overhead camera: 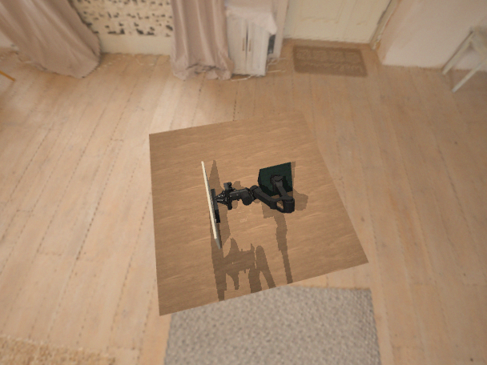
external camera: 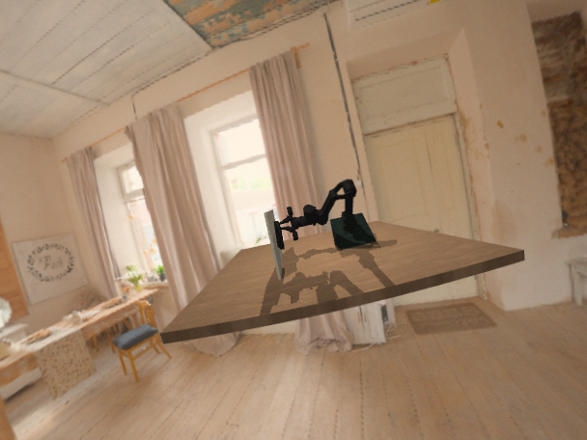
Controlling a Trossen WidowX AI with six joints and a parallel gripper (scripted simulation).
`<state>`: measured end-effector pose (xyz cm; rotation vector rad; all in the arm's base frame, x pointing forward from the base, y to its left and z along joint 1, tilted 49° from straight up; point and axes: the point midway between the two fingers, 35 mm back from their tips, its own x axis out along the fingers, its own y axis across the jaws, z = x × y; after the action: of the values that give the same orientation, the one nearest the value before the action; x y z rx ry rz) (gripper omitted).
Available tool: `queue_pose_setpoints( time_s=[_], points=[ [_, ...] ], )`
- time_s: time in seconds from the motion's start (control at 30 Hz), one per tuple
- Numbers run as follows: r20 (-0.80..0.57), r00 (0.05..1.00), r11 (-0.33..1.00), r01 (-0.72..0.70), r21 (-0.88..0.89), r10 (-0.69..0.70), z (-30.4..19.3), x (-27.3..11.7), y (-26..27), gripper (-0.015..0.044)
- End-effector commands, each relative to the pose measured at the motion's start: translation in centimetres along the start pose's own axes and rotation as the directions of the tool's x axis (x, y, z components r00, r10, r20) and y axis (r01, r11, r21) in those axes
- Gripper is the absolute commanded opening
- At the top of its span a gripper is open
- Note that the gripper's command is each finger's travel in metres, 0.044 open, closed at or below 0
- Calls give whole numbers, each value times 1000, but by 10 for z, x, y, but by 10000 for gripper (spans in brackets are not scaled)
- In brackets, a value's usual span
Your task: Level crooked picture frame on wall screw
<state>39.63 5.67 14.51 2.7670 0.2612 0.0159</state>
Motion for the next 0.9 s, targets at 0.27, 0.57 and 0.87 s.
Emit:
queue_pose_setpoints(
  time_s=[0.27,0.57,0.87],
  points=[
    [2,1000,1000,-4,-5,4,0,0,1,0],
    [2,1000,1000,-4,-5,4,0,0,3,0],
    [2,1000,1000,-4,-5,4,0,0,5,0]
  ],
)
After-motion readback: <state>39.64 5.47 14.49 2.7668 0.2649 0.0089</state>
